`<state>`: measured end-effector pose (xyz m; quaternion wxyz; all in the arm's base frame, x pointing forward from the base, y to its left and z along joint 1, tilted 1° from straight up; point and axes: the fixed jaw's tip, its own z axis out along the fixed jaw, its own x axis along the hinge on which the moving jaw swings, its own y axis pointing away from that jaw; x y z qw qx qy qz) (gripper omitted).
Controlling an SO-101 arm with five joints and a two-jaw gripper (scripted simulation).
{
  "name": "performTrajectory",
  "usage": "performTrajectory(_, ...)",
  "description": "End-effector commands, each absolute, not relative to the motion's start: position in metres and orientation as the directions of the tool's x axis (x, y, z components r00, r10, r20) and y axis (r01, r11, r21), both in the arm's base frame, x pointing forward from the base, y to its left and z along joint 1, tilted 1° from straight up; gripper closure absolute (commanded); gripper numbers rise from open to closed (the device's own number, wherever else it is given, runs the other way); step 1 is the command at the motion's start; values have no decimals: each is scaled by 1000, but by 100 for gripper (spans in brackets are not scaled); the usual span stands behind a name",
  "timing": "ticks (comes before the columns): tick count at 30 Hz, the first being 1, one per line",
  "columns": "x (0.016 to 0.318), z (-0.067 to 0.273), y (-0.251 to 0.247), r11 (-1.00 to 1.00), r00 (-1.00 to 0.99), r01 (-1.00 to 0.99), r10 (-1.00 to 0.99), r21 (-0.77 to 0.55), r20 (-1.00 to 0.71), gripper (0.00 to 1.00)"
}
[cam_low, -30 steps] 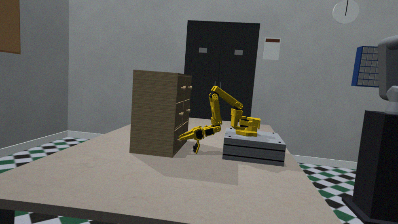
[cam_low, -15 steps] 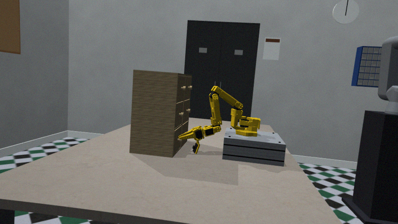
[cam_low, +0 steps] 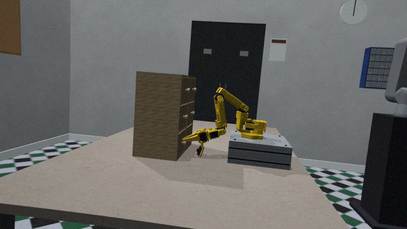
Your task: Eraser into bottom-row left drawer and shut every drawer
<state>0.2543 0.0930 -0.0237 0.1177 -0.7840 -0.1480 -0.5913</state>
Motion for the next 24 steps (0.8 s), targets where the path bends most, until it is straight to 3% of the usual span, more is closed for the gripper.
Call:
performTrajectory(1, 255, -32, 79, -945, 292, 328, 107, 6, 951, 100)
performTrajectory(24, 256, -24, 89, -934, 257, 357, 102, 3, 961, 100)
